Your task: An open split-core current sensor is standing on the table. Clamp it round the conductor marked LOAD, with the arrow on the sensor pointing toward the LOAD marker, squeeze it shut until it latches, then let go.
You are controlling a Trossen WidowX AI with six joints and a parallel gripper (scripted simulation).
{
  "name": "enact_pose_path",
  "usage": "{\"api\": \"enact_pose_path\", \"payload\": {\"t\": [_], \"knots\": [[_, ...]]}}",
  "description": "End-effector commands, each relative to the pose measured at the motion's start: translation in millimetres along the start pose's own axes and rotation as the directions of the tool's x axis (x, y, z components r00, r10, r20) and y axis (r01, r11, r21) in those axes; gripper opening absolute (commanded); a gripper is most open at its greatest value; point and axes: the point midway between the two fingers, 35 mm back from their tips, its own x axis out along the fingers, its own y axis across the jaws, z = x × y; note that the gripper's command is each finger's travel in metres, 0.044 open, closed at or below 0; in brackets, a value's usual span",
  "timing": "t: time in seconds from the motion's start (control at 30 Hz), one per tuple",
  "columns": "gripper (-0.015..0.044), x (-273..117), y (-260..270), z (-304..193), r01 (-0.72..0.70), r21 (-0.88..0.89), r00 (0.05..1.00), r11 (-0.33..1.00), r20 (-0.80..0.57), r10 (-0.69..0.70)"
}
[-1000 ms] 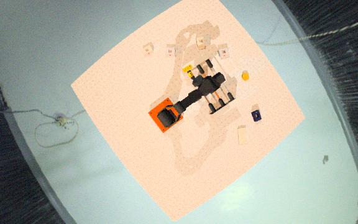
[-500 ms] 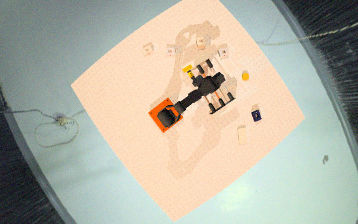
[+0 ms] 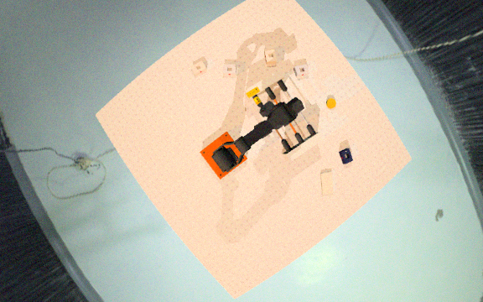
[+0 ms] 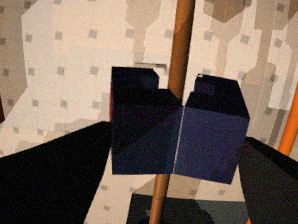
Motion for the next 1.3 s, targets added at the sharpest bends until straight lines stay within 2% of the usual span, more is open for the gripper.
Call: {"api": "enact_pose_path", "payload": {"t": [0.0,0.57,0.8,0.97,1.27], "knots": [[0.0,-0.6,-0.2,0.0,0.001,0.0,1.0,1.0,0.0,-0.001],[0.044,-0.6,-0.2,0.0,0.001,0.0,1.0,1.0,0.0,-0.001],[0.044,-0.6,-0.2,0.0,0.001,0.0,1.0,1.0,0.0,-0.001],[0.044,36.2,1.3,-3.1,-0.02,0.003,1.0,1.0,0.002,0.02],[0.044,43.6,1.5,-3.3,-0.021,0.004,1.0,1.0,0.002,0.021]]}}
